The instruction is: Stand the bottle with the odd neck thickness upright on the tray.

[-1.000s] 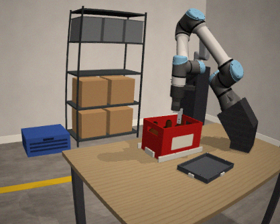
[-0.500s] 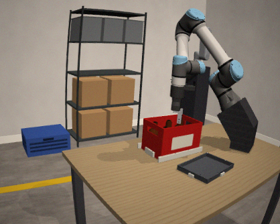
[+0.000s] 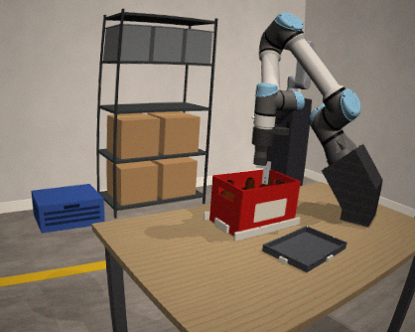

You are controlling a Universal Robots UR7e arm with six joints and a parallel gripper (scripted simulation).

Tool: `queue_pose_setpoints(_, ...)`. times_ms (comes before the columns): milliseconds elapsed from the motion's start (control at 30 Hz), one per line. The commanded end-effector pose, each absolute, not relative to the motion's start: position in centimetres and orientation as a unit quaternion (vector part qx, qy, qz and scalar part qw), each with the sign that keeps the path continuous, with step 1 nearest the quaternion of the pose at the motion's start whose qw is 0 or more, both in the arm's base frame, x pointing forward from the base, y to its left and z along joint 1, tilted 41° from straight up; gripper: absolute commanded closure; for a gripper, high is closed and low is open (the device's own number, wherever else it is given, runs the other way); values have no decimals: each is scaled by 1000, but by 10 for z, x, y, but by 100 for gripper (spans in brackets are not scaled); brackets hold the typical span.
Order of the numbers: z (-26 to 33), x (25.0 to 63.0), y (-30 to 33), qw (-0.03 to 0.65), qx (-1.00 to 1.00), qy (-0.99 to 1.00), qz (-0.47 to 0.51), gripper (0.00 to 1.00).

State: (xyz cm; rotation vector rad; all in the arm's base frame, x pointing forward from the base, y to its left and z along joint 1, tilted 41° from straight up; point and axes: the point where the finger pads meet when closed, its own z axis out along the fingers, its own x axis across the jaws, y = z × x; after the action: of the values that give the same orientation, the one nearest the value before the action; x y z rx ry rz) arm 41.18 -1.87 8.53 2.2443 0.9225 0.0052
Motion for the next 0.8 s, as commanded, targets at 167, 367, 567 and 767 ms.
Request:
queue_pose_setpoints(167, 80, 414, -23, 350, 866, 356, 3, 0)
queue_pose_setpoints(367, 75, 415, -27, 350, 866, 356, 3, 0)
queue_pose_setpoints(567, 72, 417, -30, 350, 866, 356, 3, 0)
queue_pose_setpoints(767, 67, 418, -34, 350, 866, 356, 3, 0)
